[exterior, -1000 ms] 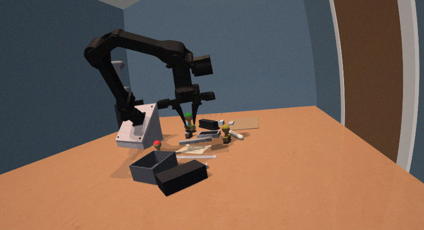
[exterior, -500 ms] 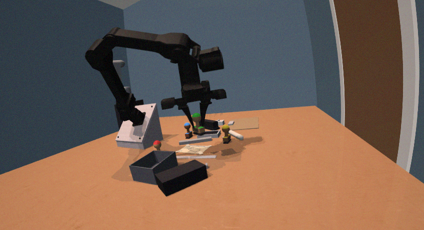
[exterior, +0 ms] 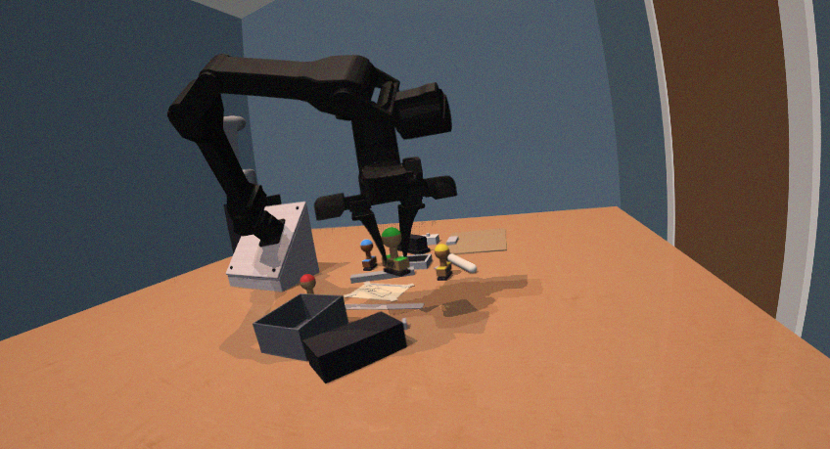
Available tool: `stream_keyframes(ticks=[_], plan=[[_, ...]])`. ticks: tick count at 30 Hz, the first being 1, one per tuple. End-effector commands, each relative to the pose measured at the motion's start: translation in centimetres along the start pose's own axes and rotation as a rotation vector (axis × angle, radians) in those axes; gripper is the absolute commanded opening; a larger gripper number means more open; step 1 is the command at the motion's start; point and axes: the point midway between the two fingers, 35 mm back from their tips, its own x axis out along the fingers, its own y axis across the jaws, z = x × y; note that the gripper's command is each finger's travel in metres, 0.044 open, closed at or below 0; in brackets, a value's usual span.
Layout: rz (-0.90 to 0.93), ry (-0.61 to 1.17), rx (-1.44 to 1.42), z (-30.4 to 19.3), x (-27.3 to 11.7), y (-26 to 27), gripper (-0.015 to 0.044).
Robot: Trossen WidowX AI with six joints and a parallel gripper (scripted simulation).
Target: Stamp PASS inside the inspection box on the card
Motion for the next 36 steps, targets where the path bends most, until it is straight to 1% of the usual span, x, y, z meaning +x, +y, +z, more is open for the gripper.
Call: stream_keyframes(ticks=[1, 36], plan=[[-0.001, -0.003, -0.002, 0.3, 0.5, 0.0, 0.0000], [-0.003, -0.005, -0.001, 0.2, 6.2, -0.1, 0.0000]])
